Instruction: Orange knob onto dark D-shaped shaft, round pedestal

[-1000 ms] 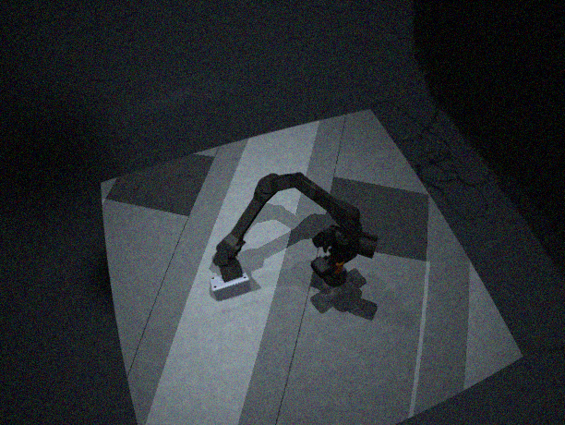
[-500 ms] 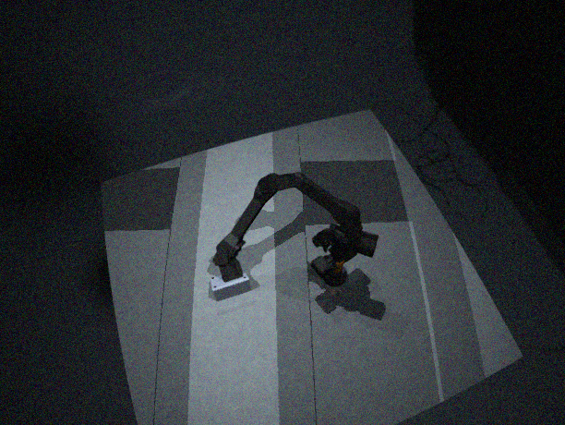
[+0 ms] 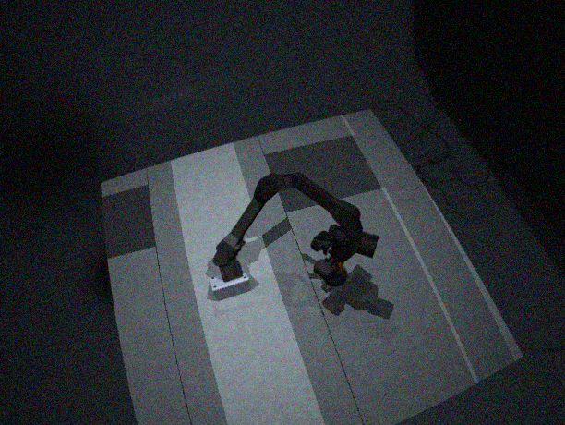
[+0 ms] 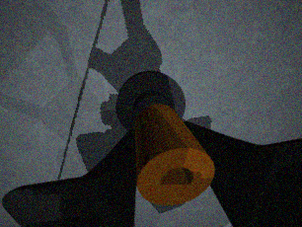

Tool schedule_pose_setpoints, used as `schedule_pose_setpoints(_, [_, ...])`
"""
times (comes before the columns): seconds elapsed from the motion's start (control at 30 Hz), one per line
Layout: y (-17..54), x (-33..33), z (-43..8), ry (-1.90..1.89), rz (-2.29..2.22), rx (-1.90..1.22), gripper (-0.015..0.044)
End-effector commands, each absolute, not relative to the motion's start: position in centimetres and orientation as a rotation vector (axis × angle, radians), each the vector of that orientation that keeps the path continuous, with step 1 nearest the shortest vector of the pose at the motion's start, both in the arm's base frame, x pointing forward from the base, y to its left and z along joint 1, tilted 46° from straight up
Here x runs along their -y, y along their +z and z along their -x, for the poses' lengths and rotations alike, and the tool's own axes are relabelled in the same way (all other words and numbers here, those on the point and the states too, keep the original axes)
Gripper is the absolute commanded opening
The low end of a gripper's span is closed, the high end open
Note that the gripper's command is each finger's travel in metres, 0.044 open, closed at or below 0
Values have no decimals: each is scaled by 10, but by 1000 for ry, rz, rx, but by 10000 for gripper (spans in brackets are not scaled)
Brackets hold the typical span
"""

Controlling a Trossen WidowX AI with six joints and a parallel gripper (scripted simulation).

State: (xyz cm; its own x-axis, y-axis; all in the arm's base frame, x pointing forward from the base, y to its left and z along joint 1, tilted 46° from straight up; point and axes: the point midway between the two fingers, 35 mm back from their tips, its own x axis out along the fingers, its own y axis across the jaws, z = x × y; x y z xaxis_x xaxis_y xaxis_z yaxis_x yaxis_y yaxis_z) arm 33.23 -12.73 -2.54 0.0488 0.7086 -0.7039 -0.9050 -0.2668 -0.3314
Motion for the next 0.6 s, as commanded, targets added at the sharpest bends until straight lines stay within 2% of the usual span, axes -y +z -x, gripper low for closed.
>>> schedule_pose_setpoints(0.0, [-27, 127, -332, 1575, 970, -272, 0])
schedule_pose_setpoints(0.57, [-23, 128, -334, 1589, 1012, -231, 0])
